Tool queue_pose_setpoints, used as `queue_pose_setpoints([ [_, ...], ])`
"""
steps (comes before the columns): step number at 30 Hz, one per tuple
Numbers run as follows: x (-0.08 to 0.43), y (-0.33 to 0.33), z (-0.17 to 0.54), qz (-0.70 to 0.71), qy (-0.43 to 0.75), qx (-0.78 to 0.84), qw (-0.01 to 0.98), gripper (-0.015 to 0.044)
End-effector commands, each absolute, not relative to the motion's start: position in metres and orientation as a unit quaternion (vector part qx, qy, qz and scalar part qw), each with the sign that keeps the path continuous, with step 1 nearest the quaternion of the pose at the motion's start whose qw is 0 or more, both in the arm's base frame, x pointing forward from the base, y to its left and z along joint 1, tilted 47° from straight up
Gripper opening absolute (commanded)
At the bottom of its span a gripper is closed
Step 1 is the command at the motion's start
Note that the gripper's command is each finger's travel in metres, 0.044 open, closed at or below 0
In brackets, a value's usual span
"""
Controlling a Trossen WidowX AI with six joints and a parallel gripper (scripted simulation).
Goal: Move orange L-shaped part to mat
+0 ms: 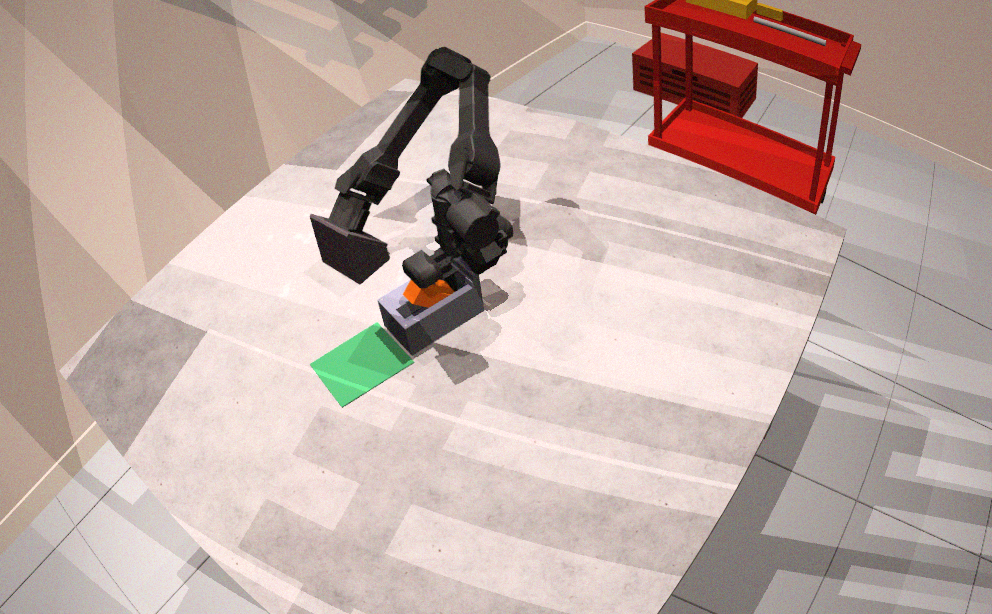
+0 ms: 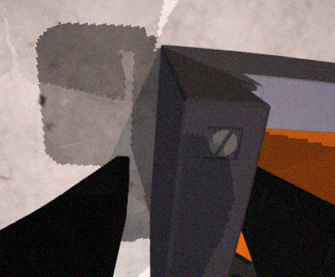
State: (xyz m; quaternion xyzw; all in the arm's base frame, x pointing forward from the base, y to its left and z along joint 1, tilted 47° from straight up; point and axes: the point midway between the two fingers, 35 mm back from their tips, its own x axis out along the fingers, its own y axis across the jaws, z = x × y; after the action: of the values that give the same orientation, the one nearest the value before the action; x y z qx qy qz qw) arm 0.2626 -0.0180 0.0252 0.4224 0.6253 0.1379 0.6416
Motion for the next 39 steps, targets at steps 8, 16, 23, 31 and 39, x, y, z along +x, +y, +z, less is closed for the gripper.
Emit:
queue_pose_setpoints([
  [8, 0.261, -0.015, 0.022, 0.136, 0.627, 0.426, 0.638, 0.0180],
  [16, 0.262, -0.017, 0.023, 0.137, 0.625, 0.423, 0.641, 0.0180],
  [23, 0.263, -0.018, 0.037, 0.136, 0.627, 0.425, 0.639, 0.0180],
  [31, 0.262, -0.030, 0.047, 0.134, 0.627, 0.425, 0.639, 0.0180],
  [39, 0.241, -0.094, 0.097, 0.134, 0.628, 0.425, 0.638, 0.0180],
])
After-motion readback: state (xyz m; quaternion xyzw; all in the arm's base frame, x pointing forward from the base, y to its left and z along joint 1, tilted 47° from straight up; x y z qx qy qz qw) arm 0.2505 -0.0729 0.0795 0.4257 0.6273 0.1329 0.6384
